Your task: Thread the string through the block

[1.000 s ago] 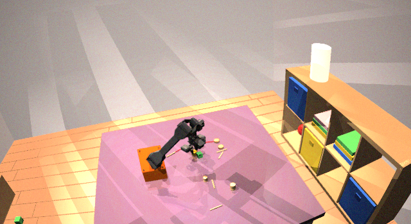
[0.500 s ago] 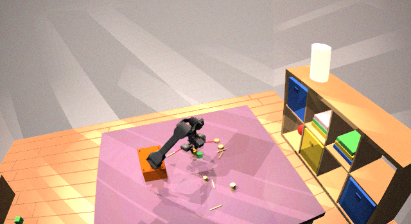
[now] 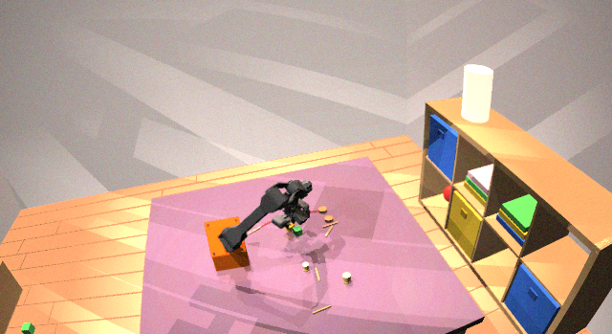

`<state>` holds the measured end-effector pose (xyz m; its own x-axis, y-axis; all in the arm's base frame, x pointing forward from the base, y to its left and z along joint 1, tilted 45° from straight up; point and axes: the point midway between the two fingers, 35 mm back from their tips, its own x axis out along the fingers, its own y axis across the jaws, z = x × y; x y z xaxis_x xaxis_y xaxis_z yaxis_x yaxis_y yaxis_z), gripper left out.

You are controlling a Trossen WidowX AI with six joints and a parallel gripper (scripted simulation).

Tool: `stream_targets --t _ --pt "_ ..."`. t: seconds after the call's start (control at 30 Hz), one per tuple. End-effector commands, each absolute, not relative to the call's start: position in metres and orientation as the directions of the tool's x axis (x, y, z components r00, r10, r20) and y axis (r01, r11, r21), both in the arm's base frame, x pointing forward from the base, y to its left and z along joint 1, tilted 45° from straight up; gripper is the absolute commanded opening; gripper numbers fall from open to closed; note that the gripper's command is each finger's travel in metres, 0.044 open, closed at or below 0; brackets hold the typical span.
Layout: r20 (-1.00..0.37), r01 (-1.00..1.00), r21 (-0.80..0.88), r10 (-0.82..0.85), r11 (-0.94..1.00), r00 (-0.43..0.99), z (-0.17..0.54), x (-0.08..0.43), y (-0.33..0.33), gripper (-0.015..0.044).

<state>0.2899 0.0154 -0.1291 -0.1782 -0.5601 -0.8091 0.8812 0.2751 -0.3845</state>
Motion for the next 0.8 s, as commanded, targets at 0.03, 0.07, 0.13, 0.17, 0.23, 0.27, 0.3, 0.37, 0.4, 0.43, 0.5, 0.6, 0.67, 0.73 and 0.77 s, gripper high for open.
stream_targets --t 0.03,0.07,0.13,0.17,0.23,0.27,0.3,0.37,0.4,0.43,0.5,0.6,0.67,0.73,0.77 --pt "-0.854 0.882 -0.382 -0.471 0.277 -0.221 -0.126 0.293 0.010 0.0000" --pt "-0.862 0.882 -0.381 -0.452 0.277 -0.230 -0.126 0.294 0.009 0.0000" --pt "-0.872 0.882 -0.379 -0.427 0.278 -0.240 -0.125 0.295 0.007 0.0000" --pt "-0.873 0.883 -0.379 -0.424 0.278 -0.241 -0.125 0.295 0.007 0.0000" --pt "-0.874 0.882 -0.379 -0.421 0.278 -0.243 -0.125 0.295 0.006 0.0000" --pt "-0.876 0.882 -0.380 -0.413 0.278 -0.248 -0.125 0.295 0.006 0.0000" --pt "-0.879 0.882 -0.381 -0.403 0.277 -0.253 -0.125 0.295 0.005 0.0000" --pt "-0.889 0.881 -0.383 -0.370 0.277 -0.270 -0.125 0.296 0.003 0.0000" --pt "-0.894 0.881 -0.383 -0.352 0.277 -0.278 -0.125 0.297 0.001 0.0000" --pt "-0.898 0.881 -0.383 -0.334 0.276 -0.286 -0.125 0.297 0.000 0.0000" --pt "-0.906 0.882 -0.382 -0.297 0.277 -0.300 -0.124 0.298 -0.003 0.0000" --pt "-0.912 0.882 -0.381 -0.271 0.277 -0.309 -0.124 0.299 -0.005 0.0000" --pt "-0.914 0.882 -0.383 -0.251 0.276 -0.318 -0.124 0.299 -0.006 0.0000" --pt "-0.918 0.881 -0.384 -0.216 0.276 -0.333 -0.124 0.300 -0.008 0.0000" --pt "-0.920 0.881 -0.385 -0.197 0.276 -0.340 -0.123 0.300 -0.009 0.0000"
